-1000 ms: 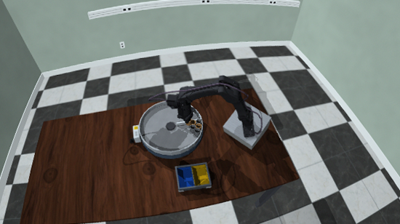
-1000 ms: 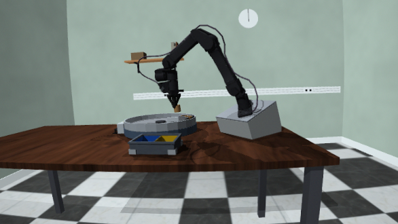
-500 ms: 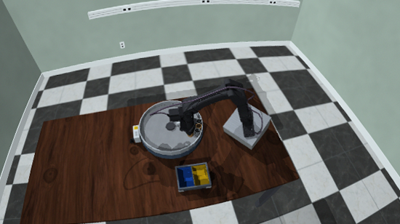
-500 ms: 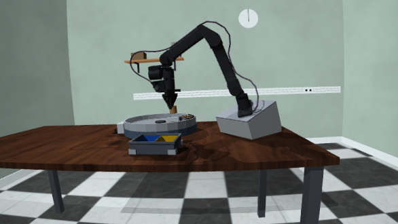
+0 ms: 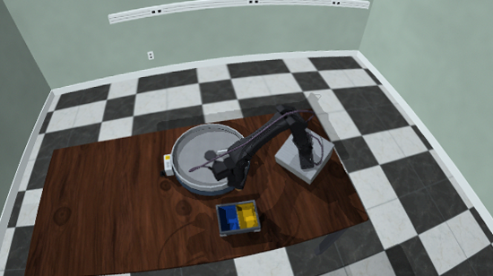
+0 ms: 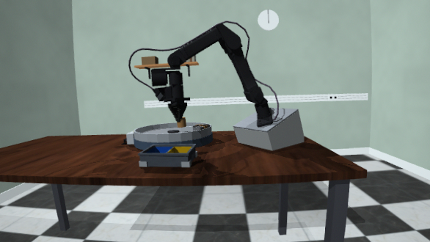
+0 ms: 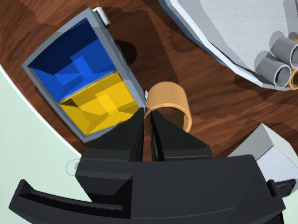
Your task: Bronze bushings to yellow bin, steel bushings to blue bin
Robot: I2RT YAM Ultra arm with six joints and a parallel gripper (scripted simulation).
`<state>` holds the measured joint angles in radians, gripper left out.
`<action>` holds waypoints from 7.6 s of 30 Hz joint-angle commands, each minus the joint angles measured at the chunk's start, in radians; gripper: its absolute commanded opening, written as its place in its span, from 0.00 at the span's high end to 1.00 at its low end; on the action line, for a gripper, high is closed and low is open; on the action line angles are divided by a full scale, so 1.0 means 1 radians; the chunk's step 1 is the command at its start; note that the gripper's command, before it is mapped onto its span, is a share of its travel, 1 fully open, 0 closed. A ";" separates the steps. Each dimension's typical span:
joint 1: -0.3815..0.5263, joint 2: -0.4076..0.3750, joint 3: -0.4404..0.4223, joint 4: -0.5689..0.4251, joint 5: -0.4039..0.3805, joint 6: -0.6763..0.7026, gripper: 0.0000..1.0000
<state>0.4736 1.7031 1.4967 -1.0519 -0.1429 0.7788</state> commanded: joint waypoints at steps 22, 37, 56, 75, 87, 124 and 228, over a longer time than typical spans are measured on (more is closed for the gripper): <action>0.306 0.177 0.364 -0.137 0.129 0.196 1.00; 0.298 0.170 0.369 -0.140 0.131 0.196 1.00; 0.298 0.173 0.375 -0.143 0.131 0.195 1.00; 0.307 0.170 0.377 -0.144 0.133 0.200 1.00; 0.307 0.170 0.377 -0.144 0.133 0.200 1.00; 0.314 0.255 0.204 0.068 0.134 0.206 1.00; 0.320 0.317 0.165 0.217 0.135 0.207 1.00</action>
<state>0.7853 2.0350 1.6531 -0.8459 -0.0200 0.9794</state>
